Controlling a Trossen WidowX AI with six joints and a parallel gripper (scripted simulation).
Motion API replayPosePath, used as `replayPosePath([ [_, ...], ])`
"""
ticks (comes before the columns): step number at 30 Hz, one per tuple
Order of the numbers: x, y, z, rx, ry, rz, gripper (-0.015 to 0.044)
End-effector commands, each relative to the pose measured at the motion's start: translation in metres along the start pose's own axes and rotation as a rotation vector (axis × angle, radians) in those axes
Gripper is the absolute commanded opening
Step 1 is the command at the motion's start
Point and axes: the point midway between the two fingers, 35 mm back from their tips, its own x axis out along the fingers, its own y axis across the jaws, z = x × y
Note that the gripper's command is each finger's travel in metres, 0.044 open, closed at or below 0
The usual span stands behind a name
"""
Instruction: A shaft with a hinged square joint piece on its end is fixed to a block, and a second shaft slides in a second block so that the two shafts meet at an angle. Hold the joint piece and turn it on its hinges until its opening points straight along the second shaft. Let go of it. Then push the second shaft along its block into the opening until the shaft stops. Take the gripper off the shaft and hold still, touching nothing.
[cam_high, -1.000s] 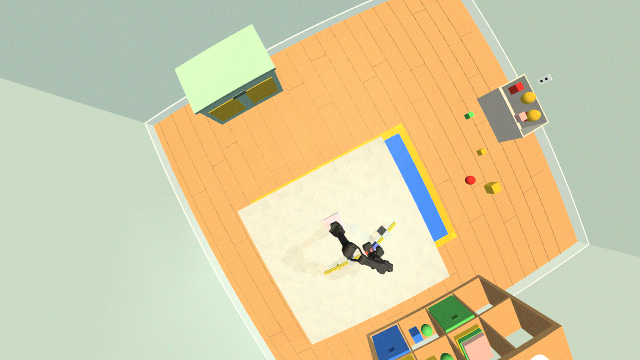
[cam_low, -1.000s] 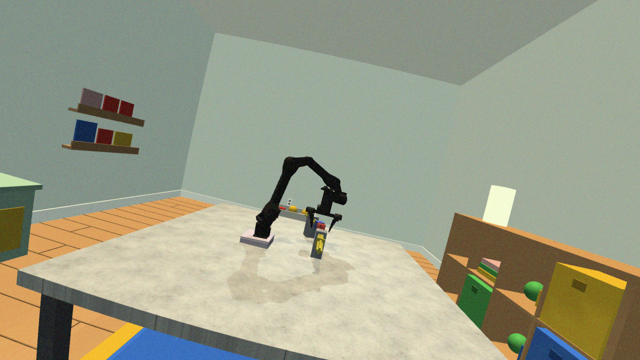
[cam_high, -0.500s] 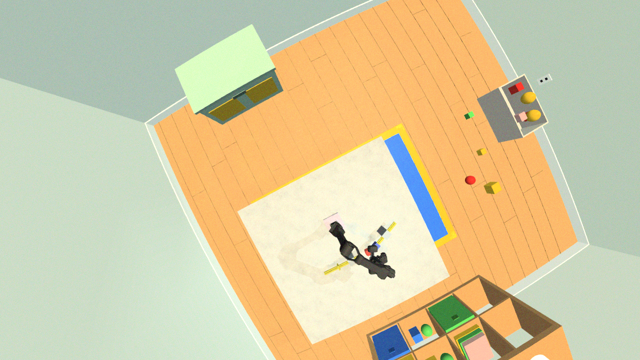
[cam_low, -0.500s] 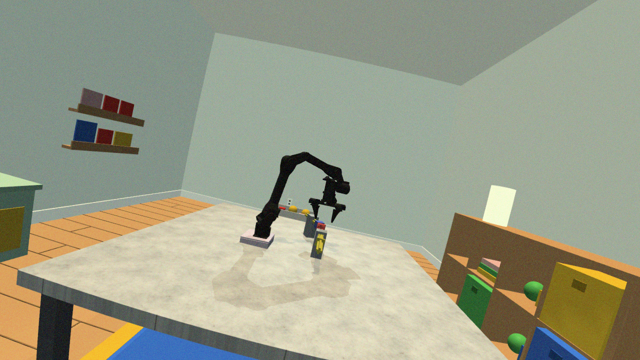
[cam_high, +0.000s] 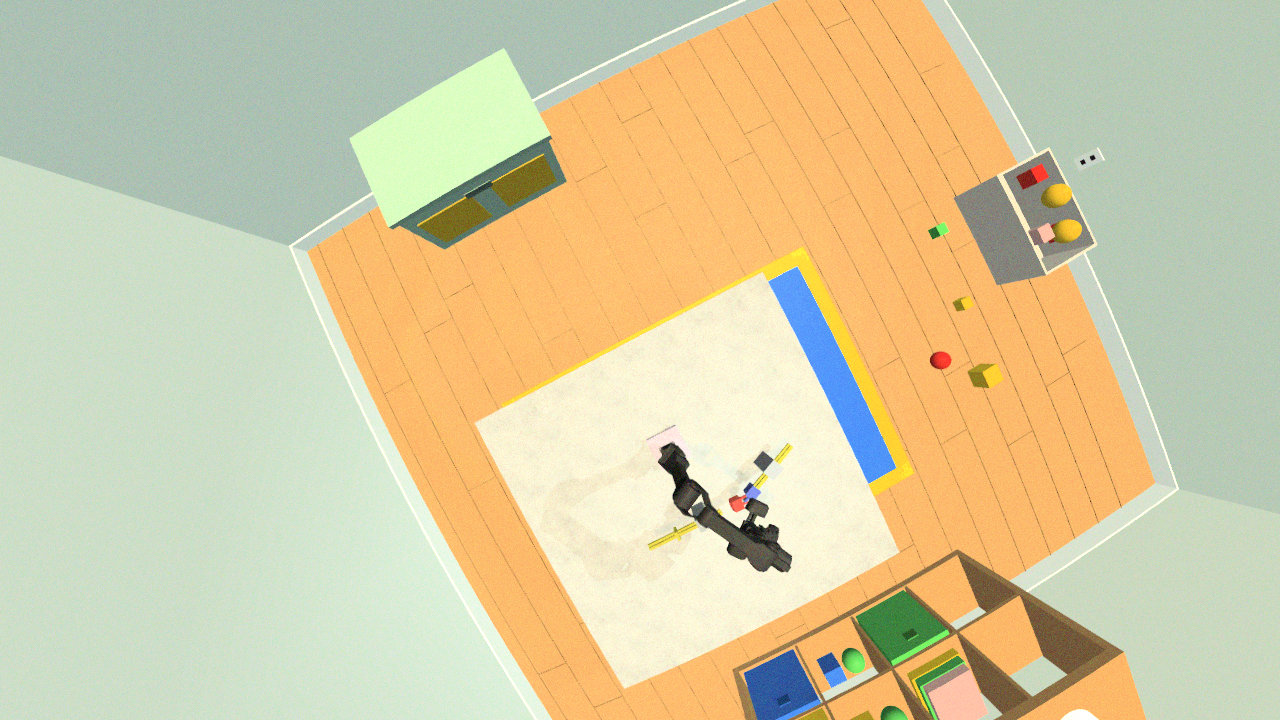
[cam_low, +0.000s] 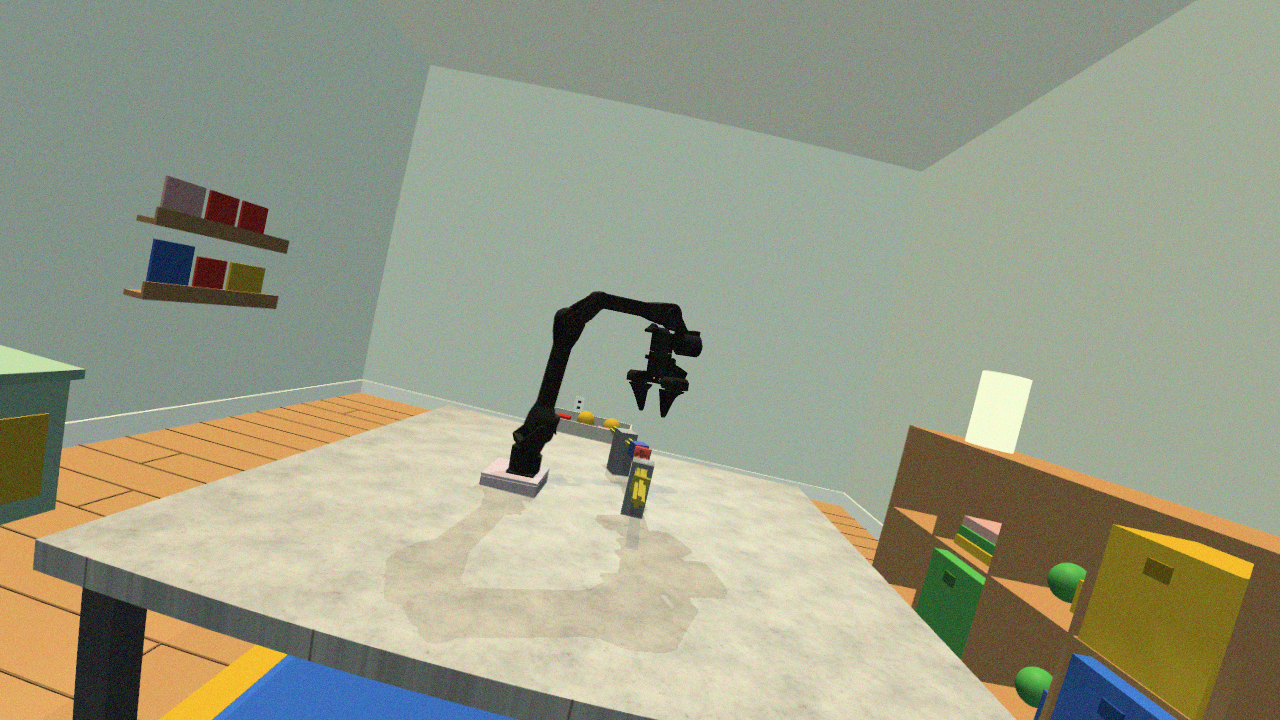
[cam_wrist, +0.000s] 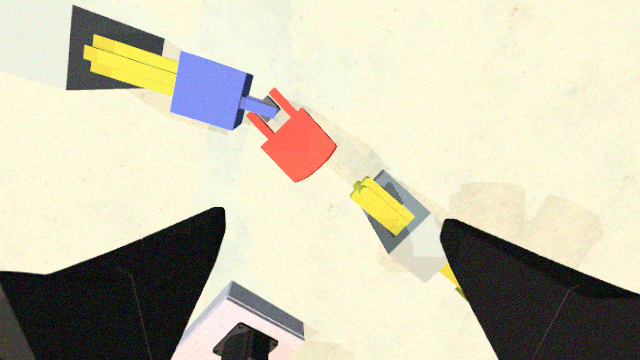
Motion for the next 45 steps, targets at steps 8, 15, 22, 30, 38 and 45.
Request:
replayPosePath([
  [8,-0.008,-0.008,-0.009,0.160,-0.011,0.015,0.0440],
  [15,0.006,-0.029,-0.027,0.399,0.029,0.029,0.0440],
  [22,0.019,-0.047,-0.046,0.634,0.068,0.040,0.0440],
  [30,0.021,-0.049,-0.048,0.699,0.075,0.037,0.0440],
  [38,0.024,-0.048,-0.048,0.926,0.087,0.010,0.0440],
  [45,0.027,-0.048,-0.047,1.124,0.093,-0.016,0.0440],
])
